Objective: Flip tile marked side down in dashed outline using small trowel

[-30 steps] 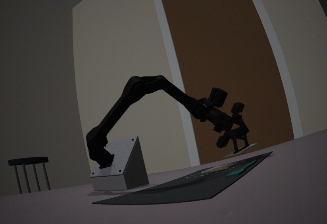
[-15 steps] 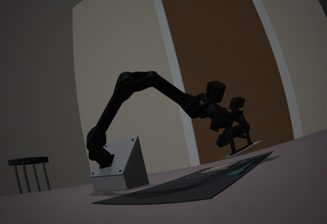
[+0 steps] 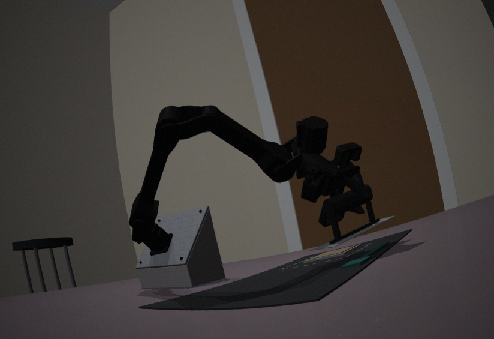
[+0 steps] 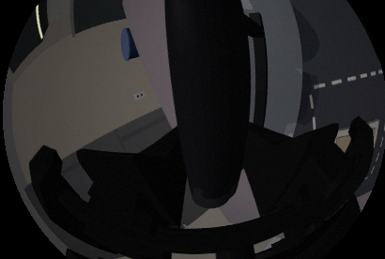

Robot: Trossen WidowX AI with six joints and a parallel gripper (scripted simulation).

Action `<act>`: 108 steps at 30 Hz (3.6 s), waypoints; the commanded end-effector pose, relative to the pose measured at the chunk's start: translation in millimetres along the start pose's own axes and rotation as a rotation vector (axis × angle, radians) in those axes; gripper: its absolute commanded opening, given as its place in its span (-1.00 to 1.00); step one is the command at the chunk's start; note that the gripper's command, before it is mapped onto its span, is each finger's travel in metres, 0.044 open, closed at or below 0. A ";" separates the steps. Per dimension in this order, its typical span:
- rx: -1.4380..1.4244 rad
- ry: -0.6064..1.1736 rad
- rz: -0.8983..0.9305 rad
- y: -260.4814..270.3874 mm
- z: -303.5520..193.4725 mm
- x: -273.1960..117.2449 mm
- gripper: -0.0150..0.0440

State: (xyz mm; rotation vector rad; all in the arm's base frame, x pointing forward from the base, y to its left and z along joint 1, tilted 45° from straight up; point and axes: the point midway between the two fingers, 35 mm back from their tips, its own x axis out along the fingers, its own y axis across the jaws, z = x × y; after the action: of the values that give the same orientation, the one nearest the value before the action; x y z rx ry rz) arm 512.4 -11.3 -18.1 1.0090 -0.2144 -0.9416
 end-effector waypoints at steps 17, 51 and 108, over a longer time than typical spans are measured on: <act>0.161 -0.208 0.034 36.7 133.3 27.5 -0.49; 0.317 -0.500 0.064 30.4 301.3 24.2 -0.49; 0.315 -0.503 0.058 7.4 274.5 -7.4 0.53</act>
State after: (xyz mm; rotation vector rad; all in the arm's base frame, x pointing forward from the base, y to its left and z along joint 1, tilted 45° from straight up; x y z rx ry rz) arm 365.7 -183.0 138.8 1.0305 -0.8227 -1.1134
